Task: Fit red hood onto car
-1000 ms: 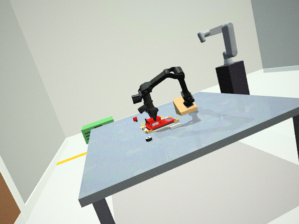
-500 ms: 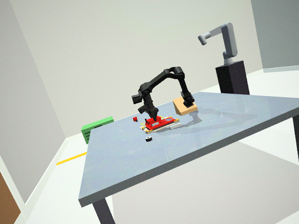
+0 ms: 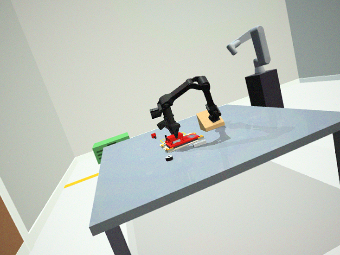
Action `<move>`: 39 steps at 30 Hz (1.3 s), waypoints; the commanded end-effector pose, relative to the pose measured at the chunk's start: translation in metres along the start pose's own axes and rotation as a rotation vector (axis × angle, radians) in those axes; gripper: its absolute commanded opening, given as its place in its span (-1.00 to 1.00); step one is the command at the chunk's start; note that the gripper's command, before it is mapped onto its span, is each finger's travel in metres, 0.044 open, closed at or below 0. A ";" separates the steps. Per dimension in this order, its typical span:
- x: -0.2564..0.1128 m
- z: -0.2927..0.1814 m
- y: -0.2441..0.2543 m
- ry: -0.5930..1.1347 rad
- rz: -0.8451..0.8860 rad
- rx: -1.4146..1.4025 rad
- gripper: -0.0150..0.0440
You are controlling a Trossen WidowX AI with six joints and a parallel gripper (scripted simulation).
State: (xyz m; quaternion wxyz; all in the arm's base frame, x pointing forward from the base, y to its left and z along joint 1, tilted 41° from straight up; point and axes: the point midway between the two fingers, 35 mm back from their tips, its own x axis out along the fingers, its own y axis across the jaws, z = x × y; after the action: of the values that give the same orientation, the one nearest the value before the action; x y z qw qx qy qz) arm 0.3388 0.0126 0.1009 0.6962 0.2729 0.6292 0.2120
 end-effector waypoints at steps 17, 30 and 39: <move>0.008 0.000 0.000 -0.002 0.005 0.002 -0.49; 0.013 0.000 0.000 -0.002 0.005 0.002 -0.49; 0.017 0.001 0.000 -0.002 0.006 0.001 -0.49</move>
State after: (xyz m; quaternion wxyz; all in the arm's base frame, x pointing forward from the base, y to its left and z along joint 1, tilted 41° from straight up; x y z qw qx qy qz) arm 0.3409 0.0219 0.0898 0.6962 0.2736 0.6286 0.2130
